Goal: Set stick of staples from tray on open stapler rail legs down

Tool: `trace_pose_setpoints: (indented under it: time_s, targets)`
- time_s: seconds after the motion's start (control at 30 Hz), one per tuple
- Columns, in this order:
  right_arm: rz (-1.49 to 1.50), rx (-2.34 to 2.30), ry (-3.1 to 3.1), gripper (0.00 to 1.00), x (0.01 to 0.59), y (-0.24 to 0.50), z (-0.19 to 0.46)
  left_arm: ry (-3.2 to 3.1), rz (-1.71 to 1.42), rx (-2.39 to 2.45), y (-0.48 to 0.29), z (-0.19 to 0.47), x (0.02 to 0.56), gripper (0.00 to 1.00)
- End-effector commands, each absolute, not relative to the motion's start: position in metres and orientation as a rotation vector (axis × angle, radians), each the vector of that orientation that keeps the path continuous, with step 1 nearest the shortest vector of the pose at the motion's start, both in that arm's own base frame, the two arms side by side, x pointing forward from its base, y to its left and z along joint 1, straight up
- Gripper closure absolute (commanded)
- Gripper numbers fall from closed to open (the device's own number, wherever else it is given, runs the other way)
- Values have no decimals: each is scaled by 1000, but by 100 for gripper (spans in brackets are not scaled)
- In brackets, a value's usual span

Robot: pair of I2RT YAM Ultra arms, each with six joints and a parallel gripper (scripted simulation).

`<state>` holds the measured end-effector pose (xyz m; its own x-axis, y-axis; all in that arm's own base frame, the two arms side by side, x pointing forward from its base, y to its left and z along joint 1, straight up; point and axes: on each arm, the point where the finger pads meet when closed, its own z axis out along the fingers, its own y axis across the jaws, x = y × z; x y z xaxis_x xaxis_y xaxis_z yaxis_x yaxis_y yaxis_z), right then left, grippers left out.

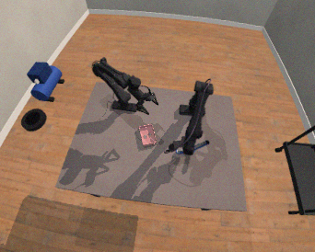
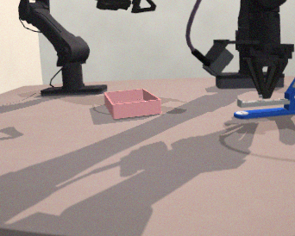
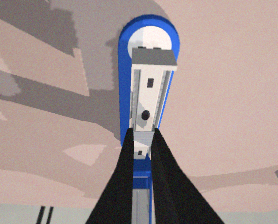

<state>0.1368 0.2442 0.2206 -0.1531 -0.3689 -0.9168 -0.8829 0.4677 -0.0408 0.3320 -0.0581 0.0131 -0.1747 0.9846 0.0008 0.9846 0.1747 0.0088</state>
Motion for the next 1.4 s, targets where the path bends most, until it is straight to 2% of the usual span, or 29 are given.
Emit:
trace_pose_setpoints:
  time_s: [0.0,0.5,0.93,0.97,1.37]
  targets:
    - [658,-1068,1724,0,137,245,224,2402,-15,2008,-57,6,331,94]
    - [658,-1068,1724,0,137,245,224,2412,-23,2010,-59,-6,329,94]
    - [658,-1068,1724,0,137,245,224,2415,-24,2008,-57,11,334,94]
    - [658,-1068,1724,0,137,245,224,2415,-24,2008,-57,11,334,83]
    - [658,-1068,1724,0,137,245,224,2379,12,1986,-65,31,332,82]
